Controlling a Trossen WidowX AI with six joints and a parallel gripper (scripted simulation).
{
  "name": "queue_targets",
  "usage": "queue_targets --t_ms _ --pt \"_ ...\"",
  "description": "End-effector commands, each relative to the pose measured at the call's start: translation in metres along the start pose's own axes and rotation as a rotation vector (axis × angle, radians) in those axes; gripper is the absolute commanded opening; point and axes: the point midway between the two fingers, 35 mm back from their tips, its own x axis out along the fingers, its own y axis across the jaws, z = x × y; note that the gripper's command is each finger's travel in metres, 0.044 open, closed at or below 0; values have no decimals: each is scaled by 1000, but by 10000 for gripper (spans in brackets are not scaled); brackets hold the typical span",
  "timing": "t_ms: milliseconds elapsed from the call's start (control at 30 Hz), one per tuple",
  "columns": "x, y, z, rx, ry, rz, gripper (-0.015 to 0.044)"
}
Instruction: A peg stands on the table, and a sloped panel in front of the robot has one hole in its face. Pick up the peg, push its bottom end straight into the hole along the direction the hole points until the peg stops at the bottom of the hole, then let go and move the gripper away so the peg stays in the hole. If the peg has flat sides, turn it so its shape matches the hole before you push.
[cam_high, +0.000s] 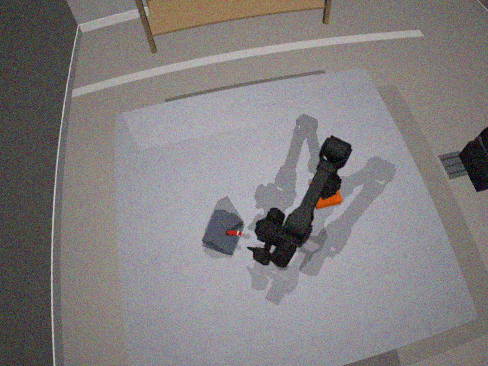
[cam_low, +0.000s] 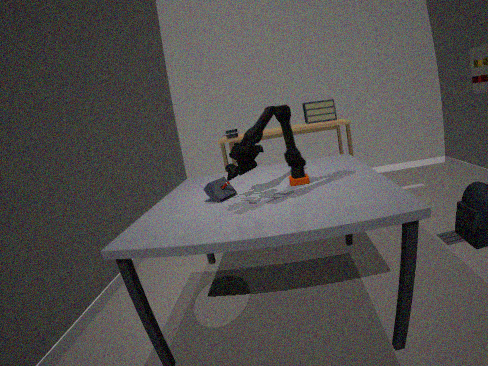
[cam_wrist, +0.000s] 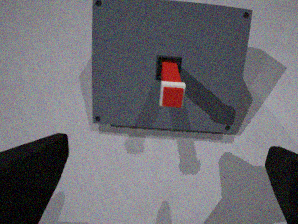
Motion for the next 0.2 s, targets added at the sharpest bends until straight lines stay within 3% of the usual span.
queue_targets --t_ms 0,167 --pt "-8 0 2 10 -8 5 440" --pt "-14 0 1 9 -8 5 440"
